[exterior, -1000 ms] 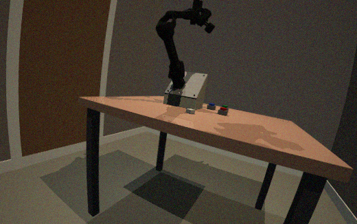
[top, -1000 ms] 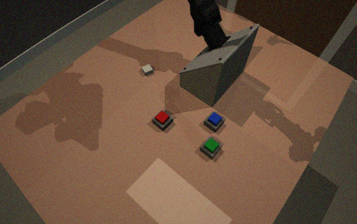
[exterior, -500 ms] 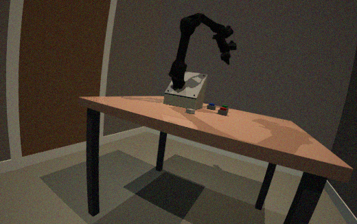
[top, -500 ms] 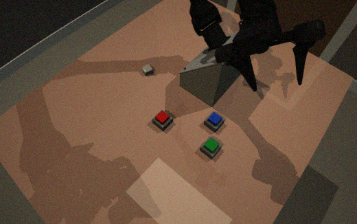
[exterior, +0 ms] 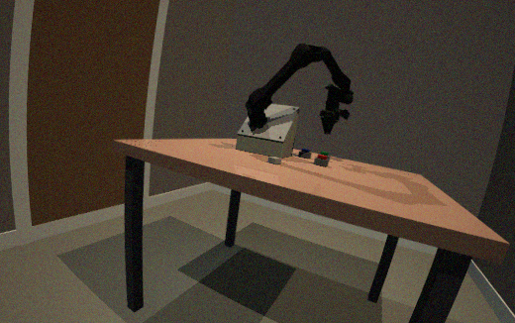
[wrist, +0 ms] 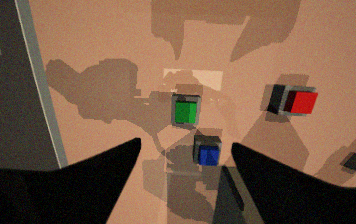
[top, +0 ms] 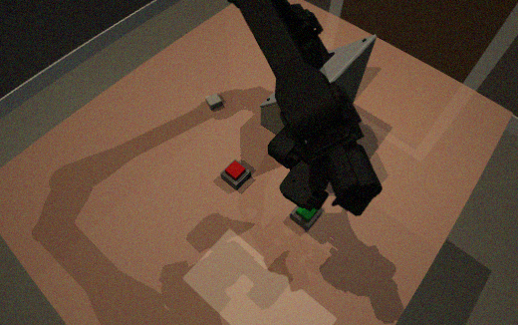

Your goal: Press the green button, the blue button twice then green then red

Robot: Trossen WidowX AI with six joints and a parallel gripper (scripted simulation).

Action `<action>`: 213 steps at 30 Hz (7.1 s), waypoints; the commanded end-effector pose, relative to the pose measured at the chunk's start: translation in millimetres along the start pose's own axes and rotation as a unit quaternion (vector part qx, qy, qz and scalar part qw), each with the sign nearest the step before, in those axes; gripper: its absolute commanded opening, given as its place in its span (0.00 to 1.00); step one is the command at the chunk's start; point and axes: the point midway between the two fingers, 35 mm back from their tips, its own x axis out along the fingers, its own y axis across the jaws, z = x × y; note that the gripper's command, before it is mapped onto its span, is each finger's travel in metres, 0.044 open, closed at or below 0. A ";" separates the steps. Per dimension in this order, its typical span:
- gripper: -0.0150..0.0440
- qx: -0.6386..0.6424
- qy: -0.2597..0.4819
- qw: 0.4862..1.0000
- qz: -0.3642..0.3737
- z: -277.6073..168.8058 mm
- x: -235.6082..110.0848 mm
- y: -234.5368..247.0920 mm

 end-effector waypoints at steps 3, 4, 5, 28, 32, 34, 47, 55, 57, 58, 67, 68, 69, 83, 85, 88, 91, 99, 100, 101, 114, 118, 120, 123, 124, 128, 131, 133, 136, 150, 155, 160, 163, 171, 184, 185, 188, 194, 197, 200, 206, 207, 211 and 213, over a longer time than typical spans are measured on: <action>0.75 0.003 -0.003 1.000 -0.009 3.7 48.2 -0.9; 0.71 0.003 -0.003 1.000 -0.009 3.2 58.3 -1.7; 0.67 0.003 -0.003 1.000 -0.010 2.9 61.7 -1.9; 0.29 0.003 -0.003 1.000 -0.010 3.3 69.1 -2.0; 0.29 0.003 -0.003 1.000 -0.010 3.4 75.7 -2.1; 0.29 0.003 -0.003 1.000 -0.010 3.5 79.0 -2.2; 0.29 0.004 -0.003 1.000 -0.010 3.2 95.9 -3.0; 0.29 0.004 -0.003 1.000 -0.010 3.2 95.9 -3.0; 0.29 0.004 -0.003 1.000 -0.010 3.2 95.9 -3.0; 0.29 0.004 -0.003 1.000 -0.010 3.2 95.9 -3.0; 0.29 0.004 -0.003 1.000 -0.010 3.2 95.9 -3.0; 0.29 0.004 -0.003 1.000 -0.010 3.2 95.9 -3.0; 0.29 0.004 -0.003 1.000 -0.010 3.2 95.9 -3.0; 0.29 0.003 -0.003 1.000 -0.008 2.7 3.2 -0.1; 0.29 0.003 -0.003 1.000 -0.008 2.4 -0.3 -0.2; 0.29 0.003 -0.003 1.000 -0.008 2.4 -0.3 -0.2; 0.29 0.003 -0.003 1.000 -0.008 -10.4 -1.9 -6.4; 0.29 0.001 -0.001 1.000 -0.009 -77.0 -0.4 -44.3; 0.29 0.001 -0.001 1.000 -0.009 -78.4 -0.2 -45.3; 0.29 0.001 -0.001 1.000 -0.009 -78.4 -0.2 -45.3; 0.29 0.002 -0.001 1.000 -0.010 -78.2 62.1 -47.1; 0.29 0.002 -0.001 1.000 -0.010 -77.9 67.7 -47.1; 0.29 0.002 -0.001 1.000 -0.010 -77.8 71.0 -47.1; 0.29 0.002 -0.002 1.000 -0.010 -77.7 75.9 -47.2; 0.29 0.002 -0.002 1.000 -0.010 -77.6 77.5 -47.3; 0.29 0.002 -0.002 1.000 -0.011 -77.7 84.1 -47.5; 0.29 0.002 -0.002 1.000 -0.011 -77.8 88.9 -47.8; 0.29 0.002 -0.002 1.000 -0.011 -77.9 92.1 -48.0; 0.29 0.002 -0.002 1.000 -0.011 -78.1 95.8 -48.3; 0.29 0.002 -0.002 1.000 -0.011 -78.1 96.1 -48.3; 0.29 0.002 -0.002 1.000 -0.011 -78.1 96.1 -48.3; 0.29 0.005 -0.003 1.000 -0.008 -76.4 83.9 -47.0; 0.29 0.002 -0.001 1.000 -0.010 -78.2 61.9 -47.1; 0.29 0.002 -0.001 1.000 -0.010 -78.0 66.0 -47.1; 0.29 0.002 -0.002 1.000 -0.011 -77.7 87.3 -47.7; 0.29 0.002 -0.002 1.000 -0.011 -77.8 88.9 -47.8; 0.29 0.002 -0.002 1.000 -0.011 -78.0 93.7 -48.1; 0.29 0.002 -0.002 1.000 -0.011 -78.1 96.1 -48.3; 0.29 0.002 -0.002 1.000 -0.011 -78.1 96.1 -48.3; 0.29 0.002 -0.002 1.000 -0.011 -78.1 96.1 -48.3; 0.29 0.002 -0.002 1.000 -0.011 -78.1 96.1 -48.3; 0.29 0.002 -0.002 1.000 -0.011 -78.1 96.1 -48.3; 0.29 0.002 -0.002 1.000 -0.011 -78.1 96.1 -48.3; 0.29 0.006 -0.003 1.000 -0.008 -76.2 91.5 -47.2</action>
